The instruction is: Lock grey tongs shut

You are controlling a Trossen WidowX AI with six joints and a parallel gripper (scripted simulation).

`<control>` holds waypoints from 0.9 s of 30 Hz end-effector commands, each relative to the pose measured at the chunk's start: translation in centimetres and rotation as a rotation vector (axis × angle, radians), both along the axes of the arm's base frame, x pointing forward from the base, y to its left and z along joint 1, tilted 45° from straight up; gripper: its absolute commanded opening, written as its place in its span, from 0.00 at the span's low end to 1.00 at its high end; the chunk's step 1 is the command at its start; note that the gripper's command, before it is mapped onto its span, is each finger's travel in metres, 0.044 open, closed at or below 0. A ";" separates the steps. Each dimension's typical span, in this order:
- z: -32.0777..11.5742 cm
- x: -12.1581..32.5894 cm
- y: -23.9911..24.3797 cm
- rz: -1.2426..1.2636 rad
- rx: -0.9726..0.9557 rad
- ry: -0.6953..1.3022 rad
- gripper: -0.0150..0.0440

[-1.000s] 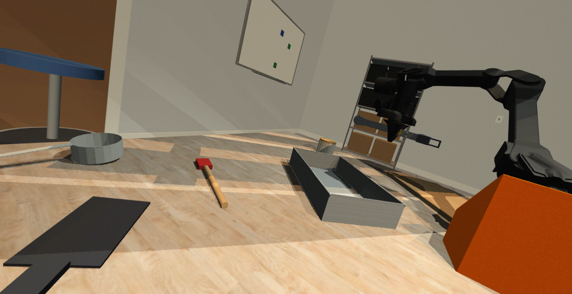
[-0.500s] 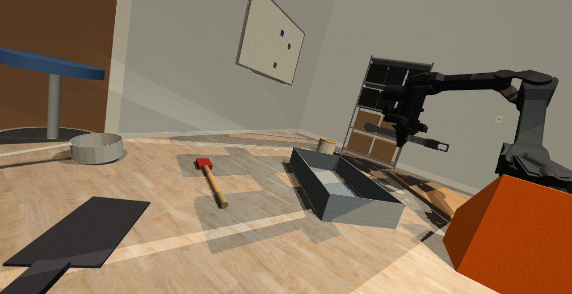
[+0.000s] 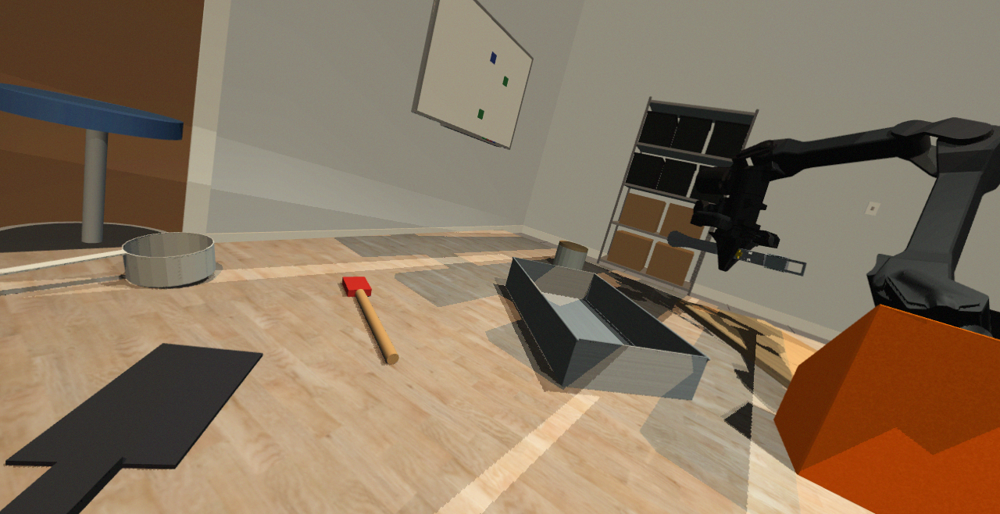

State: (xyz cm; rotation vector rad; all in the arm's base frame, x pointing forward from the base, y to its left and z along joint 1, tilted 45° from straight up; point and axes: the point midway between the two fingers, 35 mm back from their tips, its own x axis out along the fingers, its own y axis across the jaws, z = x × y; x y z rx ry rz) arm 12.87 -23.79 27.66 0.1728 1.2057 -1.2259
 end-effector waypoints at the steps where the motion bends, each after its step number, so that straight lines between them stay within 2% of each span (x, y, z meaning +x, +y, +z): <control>1: 0.6 -1.5 -0.1 -0.026 -0.004 -0.045 0.00; 27: 3.5 -10.5 0.3 -0.271 -0.103 -0.270 0.00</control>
